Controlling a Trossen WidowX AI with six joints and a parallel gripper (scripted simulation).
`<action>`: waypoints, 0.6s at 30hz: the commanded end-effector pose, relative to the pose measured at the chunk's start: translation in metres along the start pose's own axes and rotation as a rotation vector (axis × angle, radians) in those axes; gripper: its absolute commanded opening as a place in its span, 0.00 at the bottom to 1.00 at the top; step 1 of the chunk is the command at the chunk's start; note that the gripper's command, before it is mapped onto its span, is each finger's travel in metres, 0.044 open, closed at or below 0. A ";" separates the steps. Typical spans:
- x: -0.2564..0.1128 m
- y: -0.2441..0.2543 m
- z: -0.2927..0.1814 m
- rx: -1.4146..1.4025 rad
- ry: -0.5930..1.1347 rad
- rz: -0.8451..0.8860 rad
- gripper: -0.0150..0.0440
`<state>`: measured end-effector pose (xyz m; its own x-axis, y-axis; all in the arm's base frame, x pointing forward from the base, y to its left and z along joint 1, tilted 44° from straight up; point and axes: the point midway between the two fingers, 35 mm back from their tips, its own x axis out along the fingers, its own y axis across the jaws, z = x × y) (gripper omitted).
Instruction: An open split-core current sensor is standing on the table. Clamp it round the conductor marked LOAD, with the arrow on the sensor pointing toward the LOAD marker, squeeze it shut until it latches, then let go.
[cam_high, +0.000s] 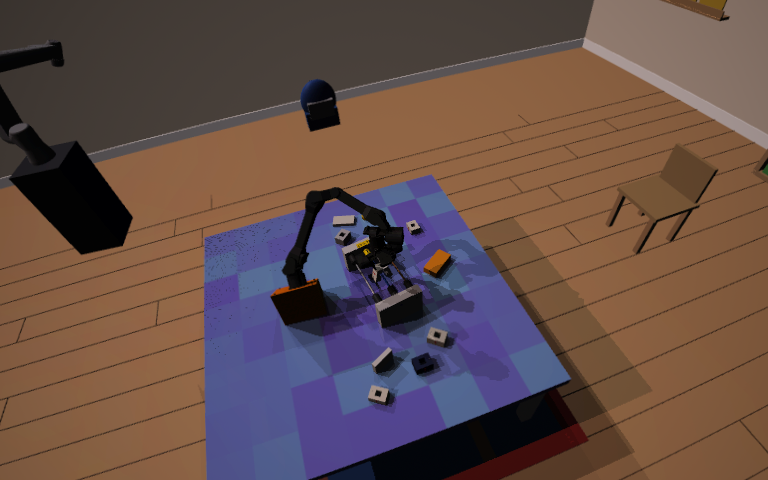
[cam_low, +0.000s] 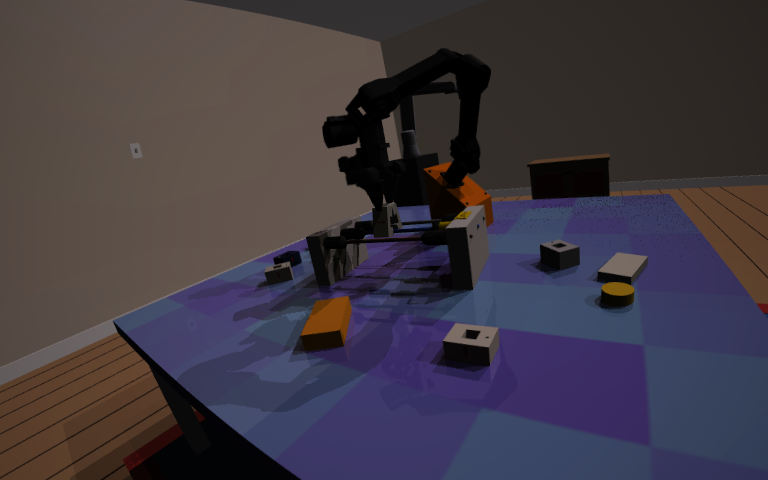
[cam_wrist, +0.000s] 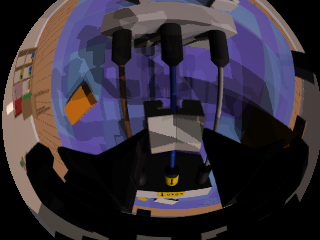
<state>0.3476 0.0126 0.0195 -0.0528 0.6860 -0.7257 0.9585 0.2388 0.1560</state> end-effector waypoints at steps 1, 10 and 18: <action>0.007 0.000 0.000 0.005 0.005 0.003 0.25; 0.022 0.000 -0.001 0.005 0.006 0.003 0.25; 0.026 -0.001 -0.001 0.000 0.002 0.000 0.25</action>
<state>0.3450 0.0325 0.0002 -0.0551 0.6874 -0.7242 0.9582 0.2402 0.1551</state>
